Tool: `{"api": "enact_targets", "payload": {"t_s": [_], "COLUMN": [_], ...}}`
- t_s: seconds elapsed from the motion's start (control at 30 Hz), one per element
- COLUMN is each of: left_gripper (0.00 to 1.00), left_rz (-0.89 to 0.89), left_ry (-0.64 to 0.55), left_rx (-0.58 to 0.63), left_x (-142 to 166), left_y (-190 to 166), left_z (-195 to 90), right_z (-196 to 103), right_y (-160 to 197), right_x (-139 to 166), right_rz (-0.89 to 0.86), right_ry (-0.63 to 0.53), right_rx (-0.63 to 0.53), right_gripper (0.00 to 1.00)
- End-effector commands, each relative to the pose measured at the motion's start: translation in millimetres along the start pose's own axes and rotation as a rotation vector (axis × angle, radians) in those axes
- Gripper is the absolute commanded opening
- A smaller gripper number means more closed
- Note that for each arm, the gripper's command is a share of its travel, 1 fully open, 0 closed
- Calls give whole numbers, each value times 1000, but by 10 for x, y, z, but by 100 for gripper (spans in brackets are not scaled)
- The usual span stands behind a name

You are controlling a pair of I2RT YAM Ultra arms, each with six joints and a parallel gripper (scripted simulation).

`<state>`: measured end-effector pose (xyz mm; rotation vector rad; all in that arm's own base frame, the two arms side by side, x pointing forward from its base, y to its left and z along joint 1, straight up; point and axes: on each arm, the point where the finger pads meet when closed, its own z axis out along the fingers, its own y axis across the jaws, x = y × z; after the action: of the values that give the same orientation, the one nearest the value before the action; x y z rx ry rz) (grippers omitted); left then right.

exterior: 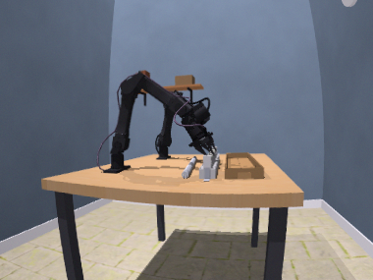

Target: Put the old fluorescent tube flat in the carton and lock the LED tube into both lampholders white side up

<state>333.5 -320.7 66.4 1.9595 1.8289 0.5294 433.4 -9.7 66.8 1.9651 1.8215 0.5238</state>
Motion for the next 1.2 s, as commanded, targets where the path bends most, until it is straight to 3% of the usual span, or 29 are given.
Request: {"api": "enact_targets", "payload": {"t_s": [0.0, 0.1, 0.13, 0.27, 0.57, 0.6, 0.67, 0.7, 1.13, 1.17], "left_gripper": [11, 11, 11, 11, 11, 11, 11, 11, 11, 11], "left_rz": [-18, -29, -19, -18, 1, -31, -31, -5, -1, -33], "left_ry": [-2, -8, -3, -4, -9, -15, -15, -11, -14, -20], "left_rx": [57, 20, 75, 123, 195, 156, 156, 205, 348, 302], "left_x": [-10, -37, -13, -9, -16, -47, -47, -22, -16, -55], "left_y": [20, 101, 24, 18, 35, 121, 121, 49, 43, 140], "left_z": [-26, -23, -29, -35, -43, -28, -28, -42, -59, -27], "right_z": [-32, -76, -33, -40, -49, -83, -83, -45, -52, -60], "right_y": [74, 201, 75, 73, 104, 234, 234, 116, 94, 227], "right_x": [-3, -11, 9, 11, -26, -12, -12, 6, -16, -17], "right_rz": [8, 4, 5, 7, 13, 7, 7, 5, 5, 3], "right_ry": [7, 4, 11, 11, 8, 5, 5, 9, 11, 3], "right_rx": [28, -23, 48, 94, 161, 108, 108, 172, 313, 257], "right_gripper": [11, 11, 11, 11, 11, 11, 11, 11, 11, 11]}}
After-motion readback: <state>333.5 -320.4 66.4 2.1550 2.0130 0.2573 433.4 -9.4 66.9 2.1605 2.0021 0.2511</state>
